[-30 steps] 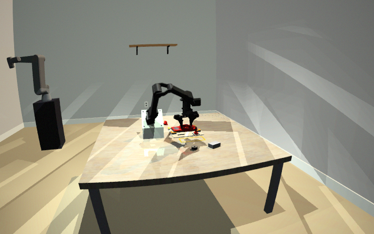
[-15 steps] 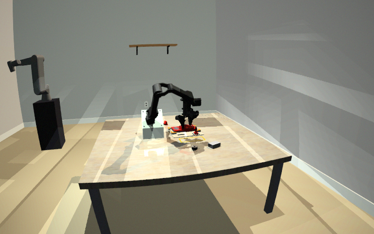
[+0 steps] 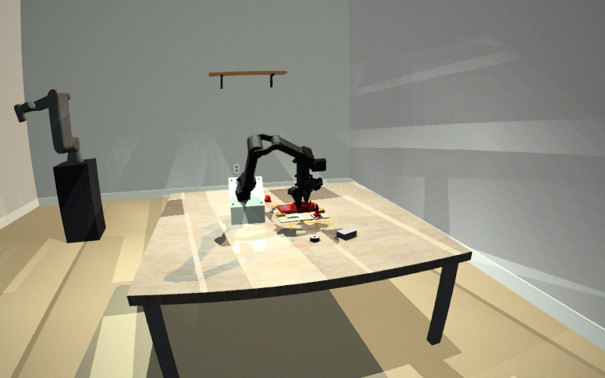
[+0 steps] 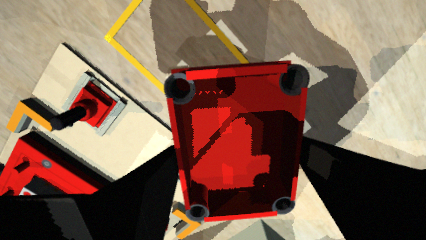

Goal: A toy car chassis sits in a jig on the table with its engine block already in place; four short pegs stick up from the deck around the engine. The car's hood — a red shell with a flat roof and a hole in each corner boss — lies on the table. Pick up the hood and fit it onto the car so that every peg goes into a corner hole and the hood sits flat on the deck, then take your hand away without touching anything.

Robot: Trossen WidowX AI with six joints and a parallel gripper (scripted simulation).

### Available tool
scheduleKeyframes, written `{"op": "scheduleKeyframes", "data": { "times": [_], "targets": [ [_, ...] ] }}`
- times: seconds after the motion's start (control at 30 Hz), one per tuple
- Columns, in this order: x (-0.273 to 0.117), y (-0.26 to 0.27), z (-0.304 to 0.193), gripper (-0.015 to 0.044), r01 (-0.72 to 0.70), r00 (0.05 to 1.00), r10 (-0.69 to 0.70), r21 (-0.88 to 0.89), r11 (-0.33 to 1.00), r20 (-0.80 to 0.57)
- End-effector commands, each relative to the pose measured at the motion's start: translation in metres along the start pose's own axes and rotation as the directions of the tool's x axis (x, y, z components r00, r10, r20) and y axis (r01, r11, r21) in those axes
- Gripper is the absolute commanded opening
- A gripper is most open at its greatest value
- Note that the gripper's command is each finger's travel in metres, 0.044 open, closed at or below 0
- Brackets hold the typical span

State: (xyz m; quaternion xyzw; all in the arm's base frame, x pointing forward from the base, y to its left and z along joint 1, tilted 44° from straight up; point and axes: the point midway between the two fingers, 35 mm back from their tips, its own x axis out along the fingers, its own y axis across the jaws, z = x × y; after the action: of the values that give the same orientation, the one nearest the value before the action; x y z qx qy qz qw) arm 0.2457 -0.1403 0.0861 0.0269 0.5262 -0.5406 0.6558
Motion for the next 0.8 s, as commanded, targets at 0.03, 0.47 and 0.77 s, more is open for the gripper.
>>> {"op": "scheduleKeyframes", "data": {
  "times": [0.03, 0.47, 0.77],
  "targets": [
    [-0.001, 0.0005, 0.0027, 0.0, -0.001, 1.0, 0.001, -0.093, 0.996, 0.004],
    [-0.0014, 0.0013, 0.0055, 0.0, 0.0, 1.0, 0.002, -0.337, 0.941, 0.005],
    [-0.0017, 0.0019, 0.0074, 0.0, 0.001, 1.0, 0.002, -0.495, 0.869, 0.006]
  ]
}}
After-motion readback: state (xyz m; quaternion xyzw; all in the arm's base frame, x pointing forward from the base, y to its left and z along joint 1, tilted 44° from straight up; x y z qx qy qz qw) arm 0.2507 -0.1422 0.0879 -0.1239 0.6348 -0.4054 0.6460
